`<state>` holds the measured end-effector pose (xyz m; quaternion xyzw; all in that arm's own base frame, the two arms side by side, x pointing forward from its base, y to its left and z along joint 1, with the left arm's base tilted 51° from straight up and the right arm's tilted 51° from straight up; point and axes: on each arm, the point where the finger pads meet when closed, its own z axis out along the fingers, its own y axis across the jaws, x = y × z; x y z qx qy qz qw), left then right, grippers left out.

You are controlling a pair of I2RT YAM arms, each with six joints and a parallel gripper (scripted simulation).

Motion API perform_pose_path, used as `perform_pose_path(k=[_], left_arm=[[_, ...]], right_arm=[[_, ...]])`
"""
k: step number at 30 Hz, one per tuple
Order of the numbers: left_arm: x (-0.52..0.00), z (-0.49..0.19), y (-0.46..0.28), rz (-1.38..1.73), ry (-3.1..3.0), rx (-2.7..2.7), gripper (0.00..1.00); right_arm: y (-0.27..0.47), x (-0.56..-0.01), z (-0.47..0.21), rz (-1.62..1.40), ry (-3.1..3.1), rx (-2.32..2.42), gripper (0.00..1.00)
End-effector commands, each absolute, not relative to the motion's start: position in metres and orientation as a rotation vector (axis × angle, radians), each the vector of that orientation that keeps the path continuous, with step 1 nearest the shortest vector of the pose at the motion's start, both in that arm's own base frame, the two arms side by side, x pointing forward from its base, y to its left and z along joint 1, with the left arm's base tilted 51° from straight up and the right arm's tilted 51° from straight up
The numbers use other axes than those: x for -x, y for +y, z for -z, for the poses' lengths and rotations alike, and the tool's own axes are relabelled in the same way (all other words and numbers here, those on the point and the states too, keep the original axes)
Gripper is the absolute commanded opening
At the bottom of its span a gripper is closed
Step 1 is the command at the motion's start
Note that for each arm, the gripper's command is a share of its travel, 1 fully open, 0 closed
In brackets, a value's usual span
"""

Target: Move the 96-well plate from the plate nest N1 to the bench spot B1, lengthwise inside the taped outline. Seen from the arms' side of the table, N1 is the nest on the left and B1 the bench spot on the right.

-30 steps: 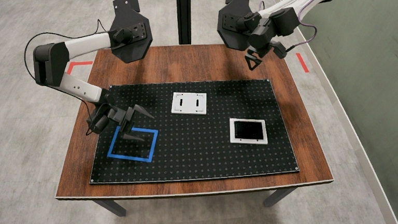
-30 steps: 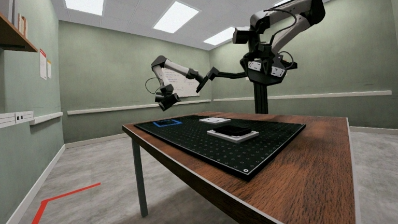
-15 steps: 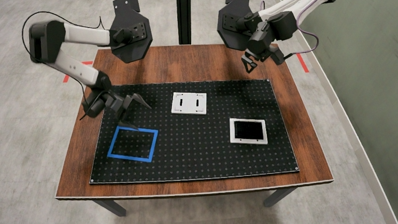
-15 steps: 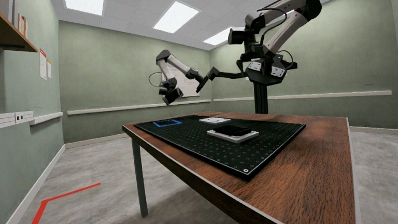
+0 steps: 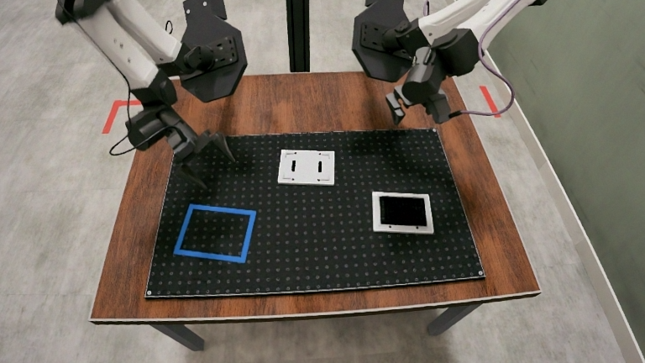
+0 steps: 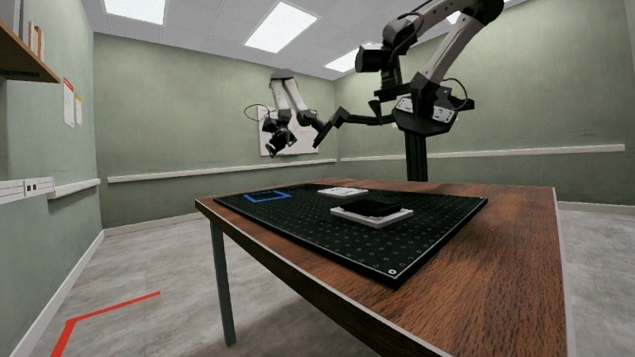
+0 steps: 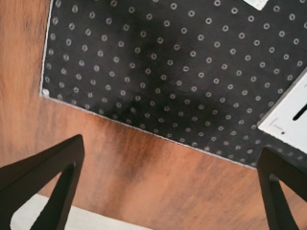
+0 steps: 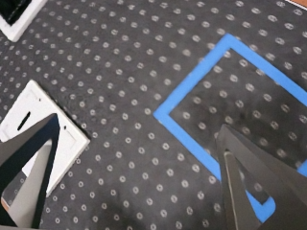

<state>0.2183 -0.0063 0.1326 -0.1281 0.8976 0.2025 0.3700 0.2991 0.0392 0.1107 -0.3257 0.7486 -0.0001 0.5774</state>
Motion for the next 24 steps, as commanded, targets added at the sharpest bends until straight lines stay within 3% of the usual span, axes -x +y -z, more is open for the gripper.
perform_pose_path(k=[1,24], left_arm=[[-0.237,-0.139,-0.014,-0.542,2.347,0.118,1.00],[-0.296,-0.144,-0.018,-0.822,2.373,-0.622,1.00]], right_arm=[[0.025,-0.285,-0.104,0.106,1.946,0.610,1.00],[-0.013,-0.186,-0.098,0.455,2.215,0.178,1.00]])
